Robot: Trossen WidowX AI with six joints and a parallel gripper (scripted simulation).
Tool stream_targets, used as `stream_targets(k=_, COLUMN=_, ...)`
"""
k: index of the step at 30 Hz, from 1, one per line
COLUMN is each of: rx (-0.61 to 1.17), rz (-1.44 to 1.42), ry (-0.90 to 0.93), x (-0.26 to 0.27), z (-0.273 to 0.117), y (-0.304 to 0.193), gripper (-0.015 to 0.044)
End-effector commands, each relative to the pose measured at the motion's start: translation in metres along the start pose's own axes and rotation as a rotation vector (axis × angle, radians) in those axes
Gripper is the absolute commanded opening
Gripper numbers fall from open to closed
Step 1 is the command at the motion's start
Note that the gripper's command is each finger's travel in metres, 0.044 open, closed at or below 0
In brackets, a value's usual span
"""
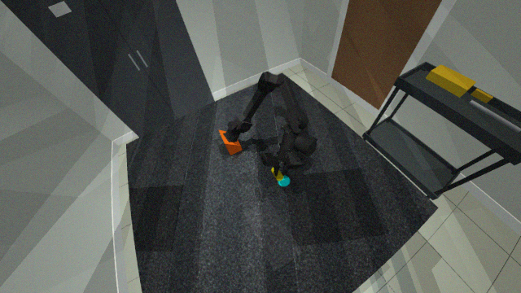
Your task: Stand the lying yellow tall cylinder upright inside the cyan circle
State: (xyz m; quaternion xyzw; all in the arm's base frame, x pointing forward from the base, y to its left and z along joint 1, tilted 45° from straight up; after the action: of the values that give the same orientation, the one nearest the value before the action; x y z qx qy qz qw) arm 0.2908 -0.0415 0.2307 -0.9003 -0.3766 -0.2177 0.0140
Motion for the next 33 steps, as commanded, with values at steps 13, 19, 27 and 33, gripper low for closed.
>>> stream_targets(k=13, rx=-0.111, rz=0.008, ry=-0.012, x=0.001, z=0.003, y=-0.011, gripper=0.0105)
stream_targets(k=19, rx=-0.151, rz=0.010, ry=-0.011, x=0.001, z=0.004, y=-0.015, gripper=0.0105)
stream_targets(k=27, rx=-0.204, rz=0.016, ry=-0.007, x=0.002, z=0.005, y=-0.020, gripper=0.0105)
stream_targets(k=33, rx=-0.244, rz=0.021, ry=-0.001, x=0.002, z=0.005, y=-0.024, gripper=0.0105)
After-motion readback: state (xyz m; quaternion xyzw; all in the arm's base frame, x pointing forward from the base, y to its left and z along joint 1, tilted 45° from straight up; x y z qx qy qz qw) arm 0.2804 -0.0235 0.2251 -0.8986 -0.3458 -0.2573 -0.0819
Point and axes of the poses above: the point midway between the two fingers, 35 mm back from their tips, its own z axis out along the fingers, its own x axis across the jaws, y = z × x, the point moved 10 cm from there along -z, back along the fingers, and after that the axes turned 14 degrees about z, right-handed, at the moved point
